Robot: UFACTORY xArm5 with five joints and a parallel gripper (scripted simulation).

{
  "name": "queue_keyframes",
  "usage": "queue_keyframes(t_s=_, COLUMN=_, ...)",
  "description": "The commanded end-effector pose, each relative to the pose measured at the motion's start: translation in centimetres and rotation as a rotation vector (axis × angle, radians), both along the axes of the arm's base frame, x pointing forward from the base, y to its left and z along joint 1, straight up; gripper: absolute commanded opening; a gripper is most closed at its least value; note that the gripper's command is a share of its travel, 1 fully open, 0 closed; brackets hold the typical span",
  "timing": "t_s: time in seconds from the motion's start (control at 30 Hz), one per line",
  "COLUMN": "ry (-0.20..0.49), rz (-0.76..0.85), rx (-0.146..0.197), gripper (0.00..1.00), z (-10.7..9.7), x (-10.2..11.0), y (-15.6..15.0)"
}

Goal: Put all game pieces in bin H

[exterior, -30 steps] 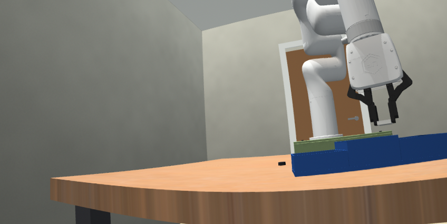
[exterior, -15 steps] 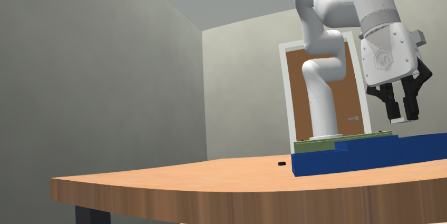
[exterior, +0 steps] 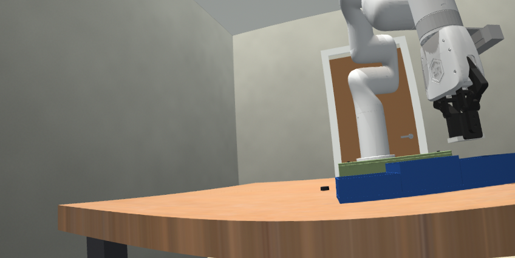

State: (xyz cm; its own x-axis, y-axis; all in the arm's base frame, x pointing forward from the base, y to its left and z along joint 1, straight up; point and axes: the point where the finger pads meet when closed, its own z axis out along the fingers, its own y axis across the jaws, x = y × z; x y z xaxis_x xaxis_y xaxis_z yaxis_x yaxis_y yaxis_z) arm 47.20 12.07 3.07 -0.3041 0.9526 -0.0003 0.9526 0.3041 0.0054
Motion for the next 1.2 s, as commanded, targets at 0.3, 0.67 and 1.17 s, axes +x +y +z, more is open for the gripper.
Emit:
queue_keyframes(t_s=0.3, ry=0.001, rz=-0.160, rx=0.001, gripper=0.21, z=0.1, x=0.1, y=0.0)
queue_keyframes(t_s=0.67, ry=0.001, rz=-0.160, rx=0.001, gripper=0.21, z=-0.5, x=0.1, y=0.0)
queue_keyframes(t_s=1.17, ry=0.001, rz=-0.160, rx=0.001, gripper=0.21, z=-3.1, x=0.2, y=0.0)
